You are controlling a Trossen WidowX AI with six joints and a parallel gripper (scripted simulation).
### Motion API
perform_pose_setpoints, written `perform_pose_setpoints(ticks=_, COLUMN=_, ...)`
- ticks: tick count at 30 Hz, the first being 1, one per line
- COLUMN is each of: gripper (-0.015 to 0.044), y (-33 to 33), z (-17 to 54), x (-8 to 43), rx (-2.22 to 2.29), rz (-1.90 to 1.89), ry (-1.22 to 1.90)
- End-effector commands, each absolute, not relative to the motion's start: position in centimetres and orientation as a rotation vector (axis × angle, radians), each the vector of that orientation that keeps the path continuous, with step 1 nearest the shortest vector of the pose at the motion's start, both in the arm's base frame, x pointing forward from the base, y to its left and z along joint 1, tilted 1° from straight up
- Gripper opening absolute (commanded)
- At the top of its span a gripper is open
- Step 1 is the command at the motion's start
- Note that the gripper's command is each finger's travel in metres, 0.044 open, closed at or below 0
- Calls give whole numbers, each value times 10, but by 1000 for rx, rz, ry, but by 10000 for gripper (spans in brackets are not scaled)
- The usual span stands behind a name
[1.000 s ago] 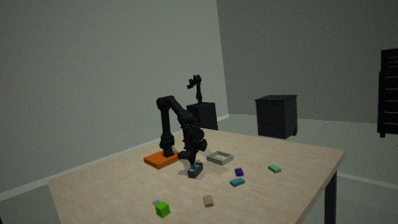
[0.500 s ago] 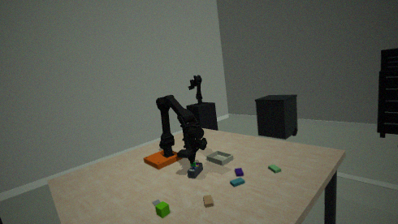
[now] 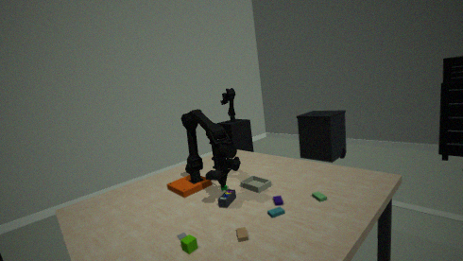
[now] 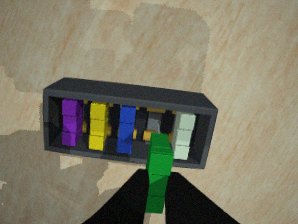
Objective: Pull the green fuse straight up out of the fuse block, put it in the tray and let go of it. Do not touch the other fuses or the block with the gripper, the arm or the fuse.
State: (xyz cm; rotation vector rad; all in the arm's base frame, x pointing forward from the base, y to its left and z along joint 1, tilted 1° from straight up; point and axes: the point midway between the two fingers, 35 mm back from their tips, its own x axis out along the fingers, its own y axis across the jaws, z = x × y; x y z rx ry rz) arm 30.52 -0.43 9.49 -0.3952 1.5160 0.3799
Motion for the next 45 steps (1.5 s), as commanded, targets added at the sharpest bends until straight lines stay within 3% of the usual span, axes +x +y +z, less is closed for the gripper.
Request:
perform_pose_setpoints(ticks=1, gripper=0, y=-5, z=102, x=305, rx=-400, rz=376, ry=1512)
perform_pose_setpoints(ticks=23, gripper=0, y=98, z=103, x=310, rx=-392, rz=383, ry=1510)
perform_pose_setpoints(ticks=45, gripper=0, y=213, z=102, x=273, rx=-384, rz=392, ry=1511)
